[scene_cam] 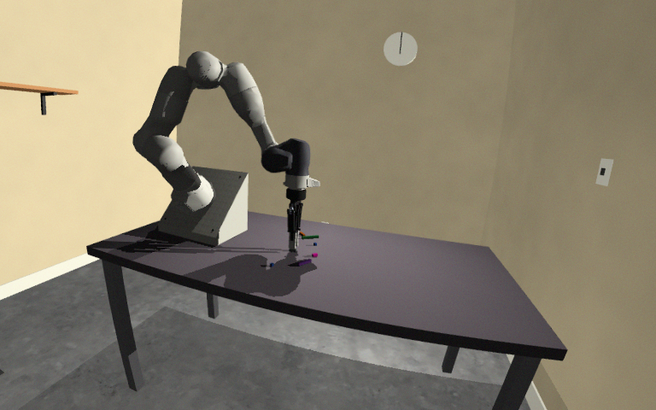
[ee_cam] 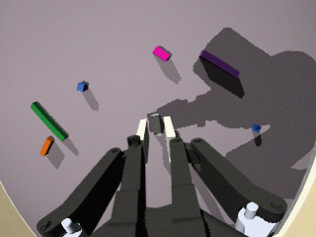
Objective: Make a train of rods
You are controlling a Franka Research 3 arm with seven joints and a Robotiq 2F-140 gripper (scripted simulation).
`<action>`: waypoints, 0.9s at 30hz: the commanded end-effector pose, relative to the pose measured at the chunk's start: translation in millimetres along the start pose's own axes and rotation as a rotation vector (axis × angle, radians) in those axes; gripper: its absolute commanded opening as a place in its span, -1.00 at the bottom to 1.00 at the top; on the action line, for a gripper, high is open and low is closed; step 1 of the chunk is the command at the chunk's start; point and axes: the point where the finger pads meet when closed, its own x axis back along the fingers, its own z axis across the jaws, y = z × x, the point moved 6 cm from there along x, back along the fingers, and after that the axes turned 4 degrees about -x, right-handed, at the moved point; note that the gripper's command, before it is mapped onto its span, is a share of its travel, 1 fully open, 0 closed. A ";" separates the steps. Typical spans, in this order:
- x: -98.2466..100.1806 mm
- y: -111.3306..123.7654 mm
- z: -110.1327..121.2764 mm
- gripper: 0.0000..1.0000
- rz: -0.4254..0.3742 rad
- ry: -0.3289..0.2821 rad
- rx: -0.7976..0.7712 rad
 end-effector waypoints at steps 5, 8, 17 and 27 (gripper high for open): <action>-6.9 0.6 -0.5 -0.71 0.001 0.001 0.007; -10.0 0.5 -0.5 -0.71 0.001 0.001 0.007; -15.4 0.5 -0.5 -0.71 0.001 0.001 0.007; -16.3 0.5 -0.5 -0.71 0.001 0.001 0.007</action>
